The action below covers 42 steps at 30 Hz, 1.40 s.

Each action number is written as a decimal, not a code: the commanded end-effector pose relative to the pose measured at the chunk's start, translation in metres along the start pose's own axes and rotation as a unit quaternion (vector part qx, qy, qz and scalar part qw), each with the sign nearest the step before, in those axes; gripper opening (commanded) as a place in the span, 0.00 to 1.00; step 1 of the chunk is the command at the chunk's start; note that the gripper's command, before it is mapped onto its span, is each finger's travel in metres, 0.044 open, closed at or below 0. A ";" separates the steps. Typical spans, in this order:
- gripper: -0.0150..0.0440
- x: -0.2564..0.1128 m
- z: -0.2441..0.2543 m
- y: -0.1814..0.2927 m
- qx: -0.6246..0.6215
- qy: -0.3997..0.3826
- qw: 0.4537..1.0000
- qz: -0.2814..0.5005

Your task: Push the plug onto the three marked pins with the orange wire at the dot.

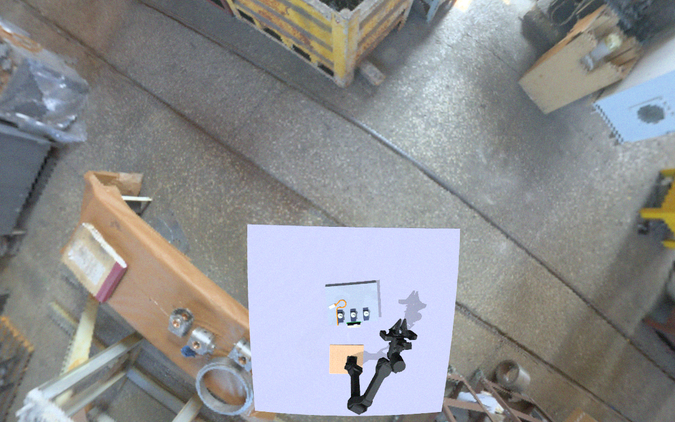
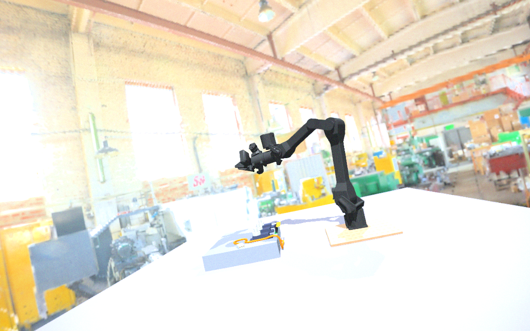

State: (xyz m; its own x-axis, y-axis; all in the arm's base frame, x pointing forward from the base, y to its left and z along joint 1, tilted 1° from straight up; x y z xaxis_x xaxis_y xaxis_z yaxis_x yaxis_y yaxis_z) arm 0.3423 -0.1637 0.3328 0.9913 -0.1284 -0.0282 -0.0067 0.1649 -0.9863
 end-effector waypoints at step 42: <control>0.45 -0.090 0.163 0.041 -0.064 -0.083 0.991 0.083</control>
State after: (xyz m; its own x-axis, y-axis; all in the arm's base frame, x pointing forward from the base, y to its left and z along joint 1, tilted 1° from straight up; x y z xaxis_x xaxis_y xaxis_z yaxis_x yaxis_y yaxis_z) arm 0.2638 0.0096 0.3212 0.9925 0.0433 -0.1141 -0.1137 -0.0116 -0.9934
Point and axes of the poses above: the point midway between the two fingers, 35 mm back from their tips, its own x axis out along the fingers, its own z axis across the jaws, y = z × x, the point moved 8 cm from there along -x, back along the fingers, and after that the axes turned 9 degrees about -x, right-handed, at the moved point
